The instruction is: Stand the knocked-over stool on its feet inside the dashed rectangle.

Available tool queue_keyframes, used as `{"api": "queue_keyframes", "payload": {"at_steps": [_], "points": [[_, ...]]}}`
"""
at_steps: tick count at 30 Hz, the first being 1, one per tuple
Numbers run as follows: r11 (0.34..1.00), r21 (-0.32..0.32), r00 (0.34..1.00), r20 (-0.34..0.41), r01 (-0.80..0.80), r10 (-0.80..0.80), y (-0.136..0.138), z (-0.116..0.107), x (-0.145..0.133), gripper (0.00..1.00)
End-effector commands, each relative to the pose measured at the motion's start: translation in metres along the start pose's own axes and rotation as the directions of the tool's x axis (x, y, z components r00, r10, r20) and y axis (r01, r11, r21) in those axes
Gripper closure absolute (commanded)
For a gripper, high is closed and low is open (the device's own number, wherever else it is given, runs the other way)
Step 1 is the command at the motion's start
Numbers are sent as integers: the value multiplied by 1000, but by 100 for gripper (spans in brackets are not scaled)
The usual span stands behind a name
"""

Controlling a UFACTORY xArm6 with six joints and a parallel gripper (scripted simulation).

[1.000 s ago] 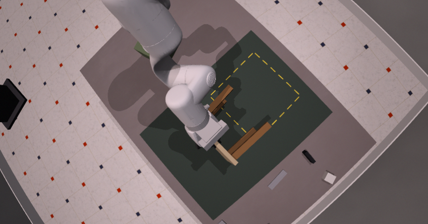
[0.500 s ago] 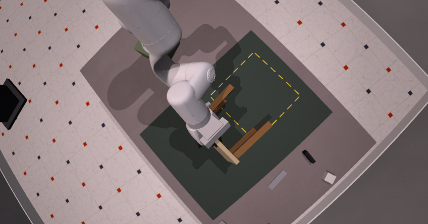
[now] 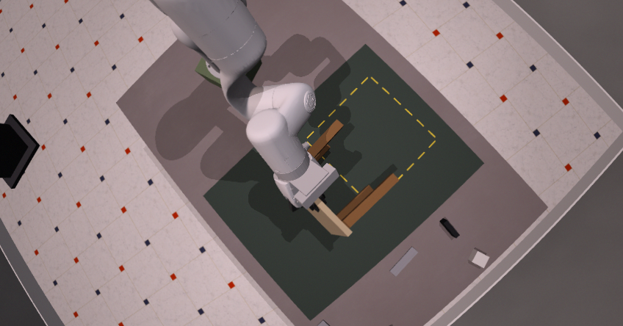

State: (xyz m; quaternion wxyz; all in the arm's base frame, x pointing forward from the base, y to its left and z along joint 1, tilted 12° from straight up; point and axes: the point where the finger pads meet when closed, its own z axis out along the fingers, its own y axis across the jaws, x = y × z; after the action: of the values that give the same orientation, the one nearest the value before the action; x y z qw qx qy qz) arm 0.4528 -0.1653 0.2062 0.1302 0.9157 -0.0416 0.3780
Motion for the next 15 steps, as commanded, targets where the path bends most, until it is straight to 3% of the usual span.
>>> {"api": "queue_keyframes", "payload": {"at_steps": [1, 15], "points": [[999, -52, 997, 71, 15, -11, -5, -4, 4, 79], [964, -229, 989, 86, 135, -118, -55, -31, 23, 79]]}}
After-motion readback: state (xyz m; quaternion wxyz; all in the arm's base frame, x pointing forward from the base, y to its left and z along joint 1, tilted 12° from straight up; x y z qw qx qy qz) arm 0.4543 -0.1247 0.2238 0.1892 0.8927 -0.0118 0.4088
